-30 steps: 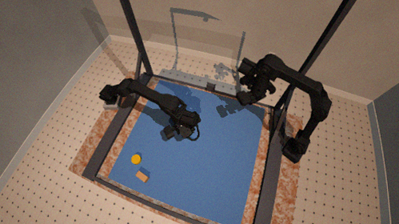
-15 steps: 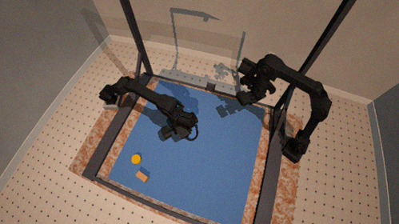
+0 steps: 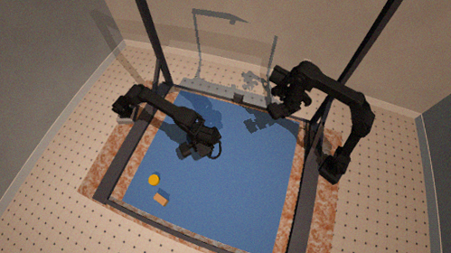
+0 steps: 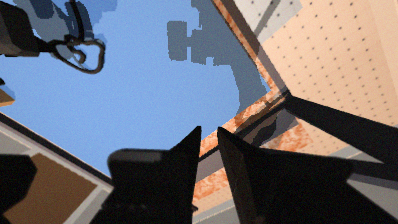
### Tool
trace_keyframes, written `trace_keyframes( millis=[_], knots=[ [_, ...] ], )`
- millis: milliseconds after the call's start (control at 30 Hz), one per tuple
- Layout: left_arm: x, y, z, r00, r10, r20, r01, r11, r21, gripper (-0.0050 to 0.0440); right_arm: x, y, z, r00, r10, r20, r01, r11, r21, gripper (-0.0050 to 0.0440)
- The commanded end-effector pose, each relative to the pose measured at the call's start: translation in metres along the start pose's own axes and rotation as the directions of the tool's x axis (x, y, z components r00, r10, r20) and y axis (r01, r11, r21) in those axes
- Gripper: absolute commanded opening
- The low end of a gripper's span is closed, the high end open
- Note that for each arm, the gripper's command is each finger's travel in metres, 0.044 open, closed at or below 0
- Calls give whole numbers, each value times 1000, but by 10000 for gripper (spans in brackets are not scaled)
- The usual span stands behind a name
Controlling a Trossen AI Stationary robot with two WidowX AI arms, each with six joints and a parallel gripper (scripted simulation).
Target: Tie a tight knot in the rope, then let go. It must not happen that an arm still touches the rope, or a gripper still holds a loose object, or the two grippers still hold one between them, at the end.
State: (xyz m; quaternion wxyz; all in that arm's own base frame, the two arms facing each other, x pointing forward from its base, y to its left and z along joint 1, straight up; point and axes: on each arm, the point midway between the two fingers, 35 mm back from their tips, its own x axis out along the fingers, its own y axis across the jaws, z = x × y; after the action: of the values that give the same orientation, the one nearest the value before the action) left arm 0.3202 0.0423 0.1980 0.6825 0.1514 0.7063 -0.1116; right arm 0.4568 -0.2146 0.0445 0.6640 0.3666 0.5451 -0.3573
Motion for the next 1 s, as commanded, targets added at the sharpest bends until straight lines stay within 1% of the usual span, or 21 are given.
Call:
trace_keyframes(
  millis=[0, 267, 433, 500, 667, 967],
  knots=[
    [-8, 0, -2, 1000, 15, 22, -15, 1000, -8, 85, -19, 0, 3, 999, 27, 31, -27, 1000, -5, 35],
    [-8, 0, -2, 1000, 15, 22, -15, 1000, -8, 85, -18, -2, 2, 999, 27, 31, -27, 1000, -5, 35],
    [-8, 0, -2, 1000, 15, 22, -15, 1000, -8, 85, -7, -3, 1, 999, 27, 31, -27, 1000, -5, 35],
    [-8, 0, -2, 1000, 15, 22, -15, 1000, -8, 85, -7, -3, 1, 999, 27, 31, -27, 1000, -5, 35],
    [-8, 0, -2, 1000, 15, 22, -15, 1000, -8, 85, 6, -4, -1, 999, 27, 31, -27, 1000, -5, 35],
    [-8, 0, -2, 1000, 15, 22, -15, 1000, -8, 85, 8, -4, -1, 999, 27, 31, -27, 1000, -5, 35]
  ],
)
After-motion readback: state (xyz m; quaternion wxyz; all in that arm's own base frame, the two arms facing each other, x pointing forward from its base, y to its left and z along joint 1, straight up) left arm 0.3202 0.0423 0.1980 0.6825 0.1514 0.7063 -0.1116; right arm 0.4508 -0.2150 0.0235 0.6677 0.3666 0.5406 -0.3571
